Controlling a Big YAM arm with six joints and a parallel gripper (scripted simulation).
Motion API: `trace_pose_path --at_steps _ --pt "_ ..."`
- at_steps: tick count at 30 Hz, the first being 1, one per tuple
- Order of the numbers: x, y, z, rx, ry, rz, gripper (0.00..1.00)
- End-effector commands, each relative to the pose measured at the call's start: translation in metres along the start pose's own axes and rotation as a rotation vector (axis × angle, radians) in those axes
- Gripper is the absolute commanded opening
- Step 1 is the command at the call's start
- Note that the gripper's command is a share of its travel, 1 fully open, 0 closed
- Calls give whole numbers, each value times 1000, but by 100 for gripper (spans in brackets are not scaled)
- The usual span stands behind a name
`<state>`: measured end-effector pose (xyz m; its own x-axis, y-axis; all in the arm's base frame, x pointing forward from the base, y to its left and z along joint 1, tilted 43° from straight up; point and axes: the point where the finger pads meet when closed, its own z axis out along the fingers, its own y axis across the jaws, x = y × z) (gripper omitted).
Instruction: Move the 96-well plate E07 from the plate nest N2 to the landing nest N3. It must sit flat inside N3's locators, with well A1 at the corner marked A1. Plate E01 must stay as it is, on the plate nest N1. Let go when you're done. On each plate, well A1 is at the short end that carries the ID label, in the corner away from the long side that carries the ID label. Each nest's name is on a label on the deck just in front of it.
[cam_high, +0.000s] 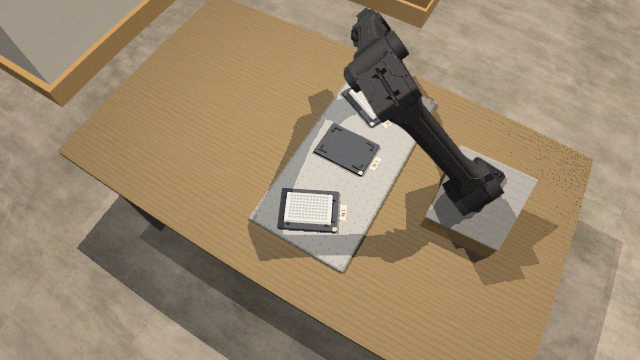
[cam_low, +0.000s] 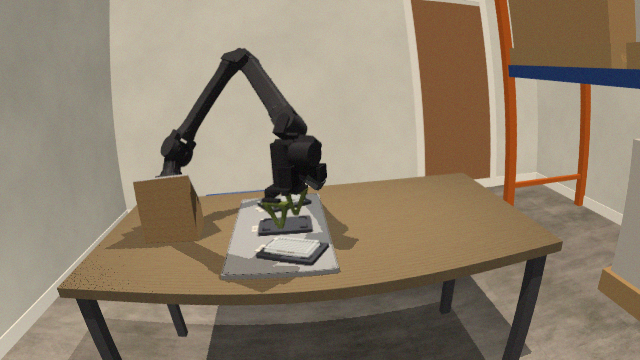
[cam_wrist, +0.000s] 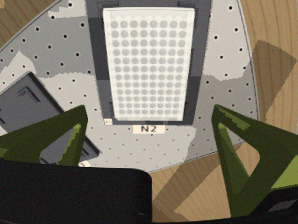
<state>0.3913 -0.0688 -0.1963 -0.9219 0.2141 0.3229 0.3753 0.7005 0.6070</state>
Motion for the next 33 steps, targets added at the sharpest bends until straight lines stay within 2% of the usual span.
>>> trace_pose_path --at_steps 1,6,7,9,11,12,15,19,22,26,28,29,33 --pt "-15 2 -14 3 -36 -10 100" --pt "-15 2 -14 3 -36 -10 100" --pt "-20 6 -8 7 -34 -15 100" --pt "-12 3 5 4 -16 -7 100" --pt "-12 3 5 4 -16 -7 100" --pt "-10 -2 -1 -2 -31 9 100" --pt "-6 2 14 2 -7 1 100" --pt "-3 3 21 2 -4 2 100" --pt "-9 -1 16 -3 -28 8 100" --pt "-5 2 33 2 -6 1 100" --pt "-5 2 33 2 -6 1 100" --pt "-9 4 22 1 -31 0 100" --pt "-6 2 41 2 -7 0 100"
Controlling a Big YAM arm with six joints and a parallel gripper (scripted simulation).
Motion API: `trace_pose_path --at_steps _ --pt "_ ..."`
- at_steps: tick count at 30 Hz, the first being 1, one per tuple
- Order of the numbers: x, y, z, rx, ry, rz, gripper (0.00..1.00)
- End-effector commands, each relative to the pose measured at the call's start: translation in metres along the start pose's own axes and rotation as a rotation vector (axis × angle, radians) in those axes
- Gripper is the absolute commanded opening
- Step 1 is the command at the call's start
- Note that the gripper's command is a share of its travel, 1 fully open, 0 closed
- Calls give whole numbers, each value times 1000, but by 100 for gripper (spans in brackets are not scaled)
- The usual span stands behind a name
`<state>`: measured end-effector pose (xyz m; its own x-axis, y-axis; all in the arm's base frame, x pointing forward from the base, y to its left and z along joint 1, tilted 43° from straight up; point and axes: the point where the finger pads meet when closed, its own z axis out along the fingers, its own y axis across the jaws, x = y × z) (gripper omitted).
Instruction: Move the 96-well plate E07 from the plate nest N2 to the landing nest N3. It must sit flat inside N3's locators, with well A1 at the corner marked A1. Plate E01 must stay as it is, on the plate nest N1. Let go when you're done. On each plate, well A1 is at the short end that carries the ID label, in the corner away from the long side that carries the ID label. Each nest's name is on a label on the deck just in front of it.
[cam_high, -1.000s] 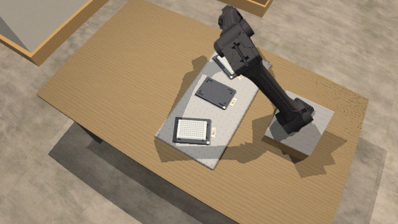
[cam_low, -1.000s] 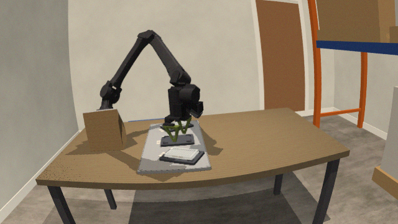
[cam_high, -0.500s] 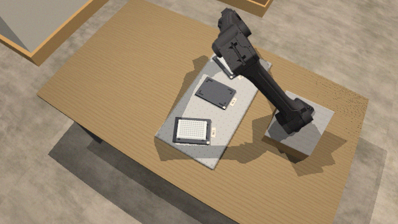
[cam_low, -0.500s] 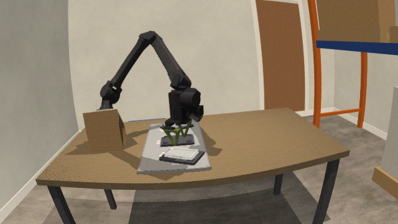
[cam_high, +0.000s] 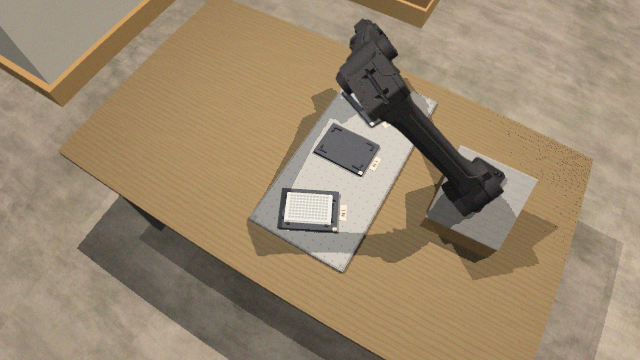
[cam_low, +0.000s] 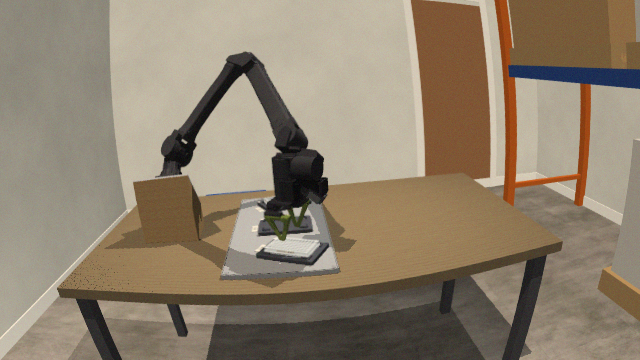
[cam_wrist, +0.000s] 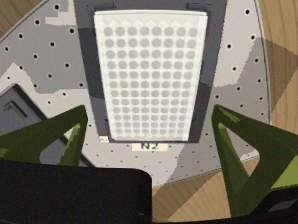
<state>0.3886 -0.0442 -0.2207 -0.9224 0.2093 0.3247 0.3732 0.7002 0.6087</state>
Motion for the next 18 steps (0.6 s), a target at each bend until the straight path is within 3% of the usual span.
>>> trace_pose_path --at_steps 1,7,10,12,13,18 --pt "-3 1 9 2 -7 5 100" --pt "-9 0 8 -1 -31 7 100" --pt "-6 1 23 3 -11 2 100" --pt "-6 1 23 3 -11 2 100" --pt "-9 -1 14 -2 -33 10 100" --pt "-3 1 34 2 -7 5 100"
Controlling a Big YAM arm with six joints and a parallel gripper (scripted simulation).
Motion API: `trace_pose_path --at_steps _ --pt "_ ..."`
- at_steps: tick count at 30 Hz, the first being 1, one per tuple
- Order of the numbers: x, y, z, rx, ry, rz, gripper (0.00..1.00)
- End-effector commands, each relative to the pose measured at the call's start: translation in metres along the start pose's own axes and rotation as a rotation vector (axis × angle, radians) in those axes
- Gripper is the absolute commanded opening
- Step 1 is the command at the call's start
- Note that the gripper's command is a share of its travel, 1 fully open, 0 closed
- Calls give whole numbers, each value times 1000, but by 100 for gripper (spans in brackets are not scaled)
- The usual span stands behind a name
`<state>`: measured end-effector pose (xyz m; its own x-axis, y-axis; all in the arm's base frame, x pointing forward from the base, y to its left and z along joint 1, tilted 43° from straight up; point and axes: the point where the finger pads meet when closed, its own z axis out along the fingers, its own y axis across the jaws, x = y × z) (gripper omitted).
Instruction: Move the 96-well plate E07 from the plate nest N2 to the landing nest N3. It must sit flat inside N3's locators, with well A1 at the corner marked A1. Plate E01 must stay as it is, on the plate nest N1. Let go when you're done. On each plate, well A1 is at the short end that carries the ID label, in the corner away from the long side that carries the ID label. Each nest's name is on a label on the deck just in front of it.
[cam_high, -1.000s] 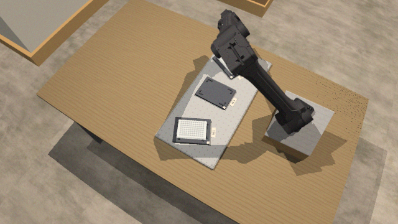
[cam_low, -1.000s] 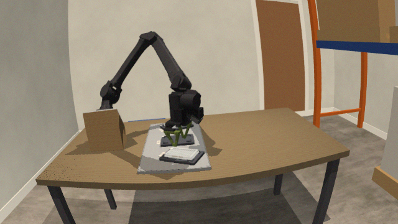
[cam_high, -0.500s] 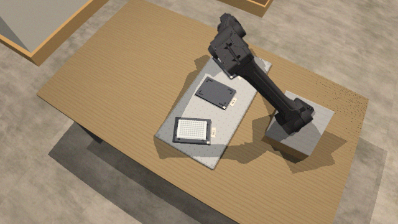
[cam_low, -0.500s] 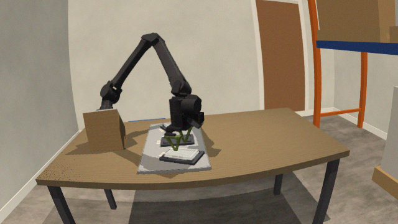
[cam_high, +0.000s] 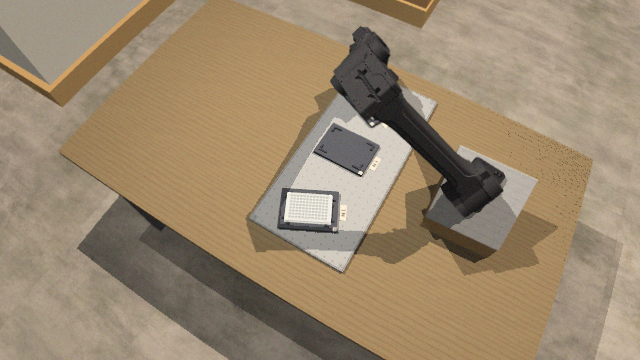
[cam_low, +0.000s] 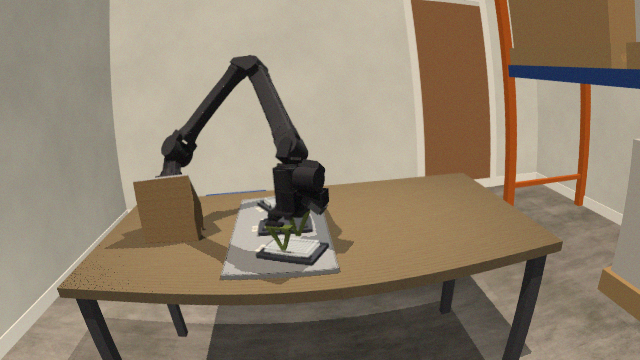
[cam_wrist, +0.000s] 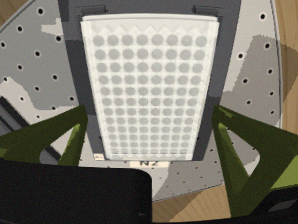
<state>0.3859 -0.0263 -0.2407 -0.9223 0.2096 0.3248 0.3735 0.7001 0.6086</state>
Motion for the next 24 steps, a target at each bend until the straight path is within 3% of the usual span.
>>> trace_pose_path --at_steps 1,6,8,11,12,20,21,24 --pt "-2 1 9 2 -6 6 100" --pt "-9 -1 6 -3 -33 10 100" --pt "-5 2 19 2 -11 2 100" --pt "-4 1 21 2 -9 3 100" --pt "-13 2 3 -2 -49 4 100" --pt "-14 2 7 0 -36 -6 100" --pt "-14 2 7 0 -36 -6 0" --pt "-14 2 7 0 -36 -6 0"
